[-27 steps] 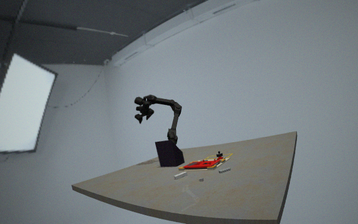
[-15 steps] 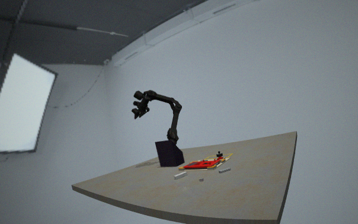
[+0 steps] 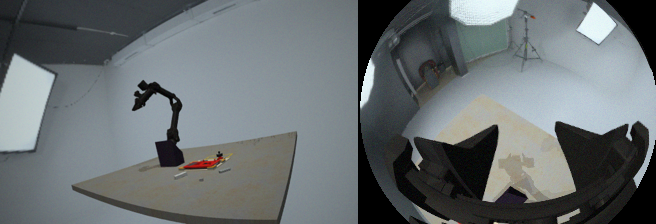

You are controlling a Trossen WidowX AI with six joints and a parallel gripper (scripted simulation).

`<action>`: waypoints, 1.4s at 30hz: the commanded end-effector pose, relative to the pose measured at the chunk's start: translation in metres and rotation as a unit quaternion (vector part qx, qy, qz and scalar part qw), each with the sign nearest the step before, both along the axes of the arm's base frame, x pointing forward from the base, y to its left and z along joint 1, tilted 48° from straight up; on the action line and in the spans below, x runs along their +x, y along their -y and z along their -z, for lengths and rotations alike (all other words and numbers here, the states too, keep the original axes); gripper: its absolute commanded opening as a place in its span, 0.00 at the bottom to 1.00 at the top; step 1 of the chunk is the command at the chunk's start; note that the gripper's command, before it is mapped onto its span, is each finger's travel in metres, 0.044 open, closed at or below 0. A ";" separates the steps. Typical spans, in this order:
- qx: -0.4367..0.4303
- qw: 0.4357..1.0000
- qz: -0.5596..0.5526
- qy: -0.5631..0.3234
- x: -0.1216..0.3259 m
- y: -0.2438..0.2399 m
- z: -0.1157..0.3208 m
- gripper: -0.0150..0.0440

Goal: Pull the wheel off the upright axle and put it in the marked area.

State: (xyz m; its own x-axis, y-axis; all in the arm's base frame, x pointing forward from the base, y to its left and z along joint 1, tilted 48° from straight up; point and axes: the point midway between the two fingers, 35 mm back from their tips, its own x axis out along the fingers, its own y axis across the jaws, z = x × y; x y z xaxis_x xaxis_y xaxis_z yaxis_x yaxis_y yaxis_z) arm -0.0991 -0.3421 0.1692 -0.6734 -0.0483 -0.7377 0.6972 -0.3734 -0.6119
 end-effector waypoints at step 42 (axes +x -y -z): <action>0.452 0.808 -0.113 0.360 0.458 -0.382 0.138 0.76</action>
